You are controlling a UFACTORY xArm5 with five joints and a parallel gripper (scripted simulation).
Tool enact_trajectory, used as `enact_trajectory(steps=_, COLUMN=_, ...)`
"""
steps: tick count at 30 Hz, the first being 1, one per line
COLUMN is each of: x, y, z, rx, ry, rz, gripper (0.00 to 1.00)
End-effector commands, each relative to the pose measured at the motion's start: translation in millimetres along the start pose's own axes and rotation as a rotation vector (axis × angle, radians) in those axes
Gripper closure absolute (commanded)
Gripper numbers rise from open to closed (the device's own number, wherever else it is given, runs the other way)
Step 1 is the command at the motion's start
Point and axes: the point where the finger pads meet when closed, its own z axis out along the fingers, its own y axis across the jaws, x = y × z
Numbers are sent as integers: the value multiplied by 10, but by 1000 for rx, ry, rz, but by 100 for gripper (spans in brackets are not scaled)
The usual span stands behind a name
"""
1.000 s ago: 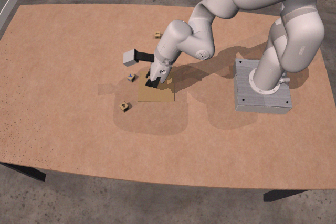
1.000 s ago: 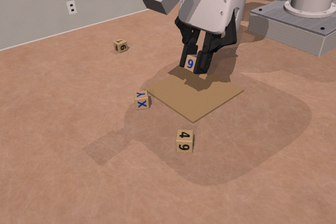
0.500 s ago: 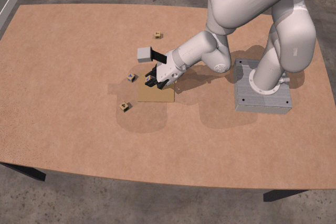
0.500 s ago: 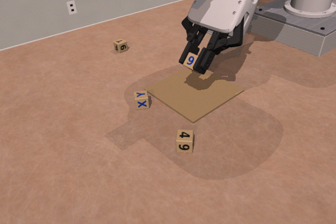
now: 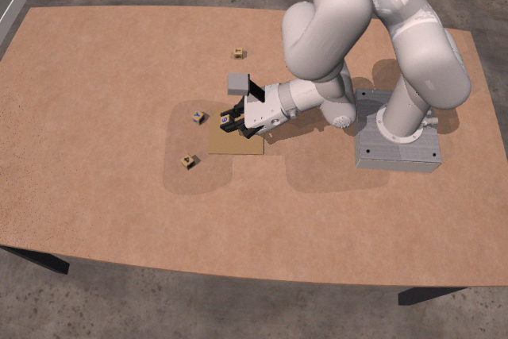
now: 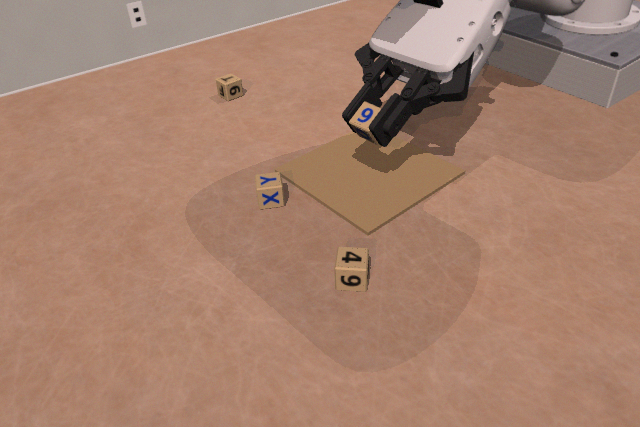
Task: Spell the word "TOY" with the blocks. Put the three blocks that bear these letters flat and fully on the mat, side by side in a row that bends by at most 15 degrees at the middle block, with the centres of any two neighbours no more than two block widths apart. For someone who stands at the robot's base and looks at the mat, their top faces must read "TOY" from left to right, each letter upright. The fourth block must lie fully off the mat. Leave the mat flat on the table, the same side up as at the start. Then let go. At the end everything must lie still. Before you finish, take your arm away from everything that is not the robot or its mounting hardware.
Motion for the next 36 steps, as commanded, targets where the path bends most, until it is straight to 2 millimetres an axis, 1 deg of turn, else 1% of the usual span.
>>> enact_trajectory(steps=1, x=12, y=0, z=4, rx=0, ry=16, rz=0, gripper=79)
enact_trajectory(steps=7, x=-2, y=-1, z=13, rx=0, ry=16, rz=0, gripper=79)
enact_trajectory(steps=13, x=-93, y=-2, z=73, rx=1, ry=16, rz=0, gripper=79)
enact_trajectory(steps=15, x=-93, y=-2, z=73, rx=1, ry=16, rz=0, gripper=79)
enact_trajectory(steps=24, x=-321, y=0, z=221, rx=0, ry=16, rz=0, gripper=79)
enact_trajectory(steps=28, x=-390, y=1, z=266, rx=0, ry=16, rz=0, gripper=79)
enact_trajectory(steps=36, x=-417, y=1, z=283, rx=0, ry=16, rz=0, gripper=79)
